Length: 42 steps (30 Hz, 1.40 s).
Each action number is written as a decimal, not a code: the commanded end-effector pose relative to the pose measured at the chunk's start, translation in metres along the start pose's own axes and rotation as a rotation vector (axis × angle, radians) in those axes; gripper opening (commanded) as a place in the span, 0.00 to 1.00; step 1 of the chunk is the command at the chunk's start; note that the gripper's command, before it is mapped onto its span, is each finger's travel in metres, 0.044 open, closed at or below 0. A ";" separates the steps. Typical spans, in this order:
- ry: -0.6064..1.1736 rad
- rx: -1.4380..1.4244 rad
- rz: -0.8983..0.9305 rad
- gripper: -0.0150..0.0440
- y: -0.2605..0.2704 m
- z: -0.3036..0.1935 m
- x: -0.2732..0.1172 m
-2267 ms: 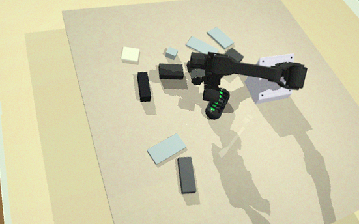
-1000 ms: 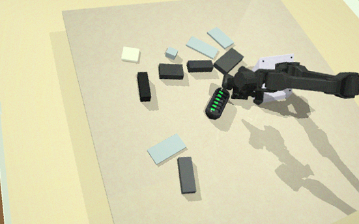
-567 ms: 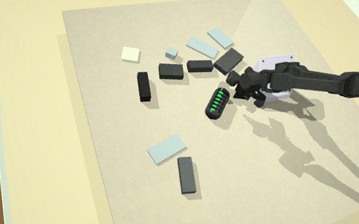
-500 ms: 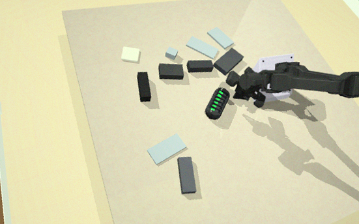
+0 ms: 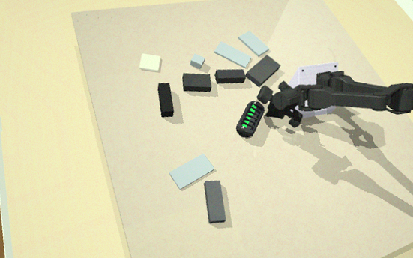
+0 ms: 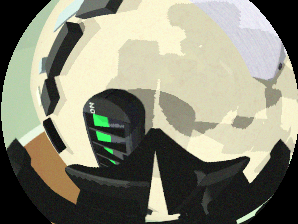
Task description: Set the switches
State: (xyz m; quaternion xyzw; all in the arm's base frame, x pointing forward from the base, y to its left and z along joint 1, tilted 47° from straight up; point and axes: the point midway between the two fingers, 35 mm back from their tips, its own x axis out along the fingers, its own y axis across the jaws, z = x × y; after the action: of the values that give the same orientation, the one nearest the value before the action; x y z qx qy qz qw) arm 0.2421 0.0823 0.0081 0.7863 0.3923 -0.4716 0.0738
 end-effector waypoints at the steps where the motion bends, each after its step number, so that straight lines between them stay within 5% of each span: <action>1: -0.009 0.013 -0.003 0.25 -0.003 0.004 0.007; 42: -0.006 0.018 -0.008 0.25 -0.003 0.005 0.030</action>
State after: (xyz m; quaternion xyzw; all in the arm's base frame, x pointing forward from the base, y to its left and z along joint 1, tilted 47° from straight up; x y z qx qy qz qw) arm 0.2411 0.0985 -0.0179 0.7828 0.3887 -0.4818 0.0634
